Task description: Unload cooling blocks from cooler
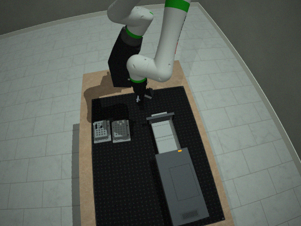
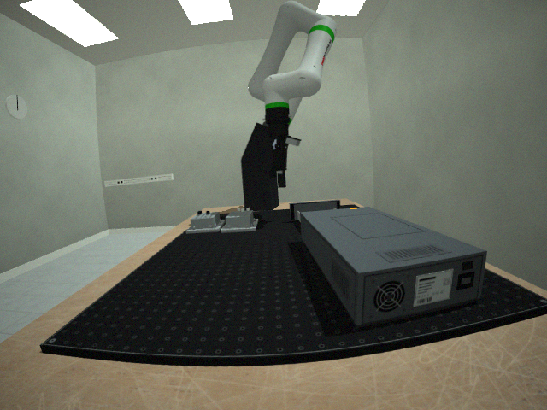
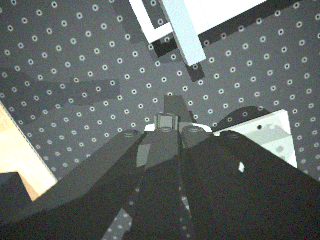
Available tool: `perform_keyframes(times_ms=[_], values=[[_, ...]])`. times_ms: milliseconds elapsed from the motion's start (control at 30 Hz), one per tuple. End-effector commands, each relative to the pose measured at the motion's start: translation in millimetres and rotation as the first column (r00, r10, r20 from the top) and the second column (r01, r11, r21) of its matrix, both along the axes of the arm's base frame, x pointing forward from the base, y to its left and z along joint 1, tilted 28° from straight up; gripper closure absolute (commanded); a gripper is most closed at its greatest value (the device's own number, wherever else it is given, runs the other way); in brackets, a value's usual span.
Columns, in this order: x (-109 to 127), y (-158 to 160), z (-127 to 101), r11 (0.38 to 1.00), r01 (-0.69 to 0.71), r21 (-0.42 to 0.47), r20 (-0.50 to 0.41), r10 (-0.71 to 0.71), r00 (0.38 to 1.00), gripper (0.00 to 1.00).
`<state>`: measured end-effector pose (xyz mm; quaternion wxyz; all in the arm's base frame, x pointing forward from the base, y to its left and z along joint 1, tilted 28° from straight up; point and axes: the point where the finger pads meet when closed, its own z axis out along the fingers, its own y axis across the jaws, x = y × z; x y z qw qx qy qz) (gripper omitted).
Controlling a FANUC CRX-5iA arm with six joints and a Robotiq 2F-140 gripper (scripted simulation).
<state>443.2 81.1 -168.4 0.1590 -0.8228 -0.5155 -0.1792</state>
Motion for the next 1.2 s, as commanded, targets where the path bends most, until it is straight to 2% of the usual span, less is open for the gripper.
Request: perform_keyframes(times_ms=[0,200,433,1000,1167], values=[[-4,12,5,0.997,-0.080,-0.011,0.050,0.080,0.996,0.90],[-13,33,13,0.975,-0.217,-0.044,0.118,0.221,0.968,0.90],[-23,57,23,0.925,-0.368,-0.093,0.189,0.380,0.906,0.90],[-44,109,43,0.920,-0.379,-0.097,0.193,0.391,0.900,0.90],[-44,109,42,0.920,-0.379,-0.097,0.193,0.391,0.900,0.90]])
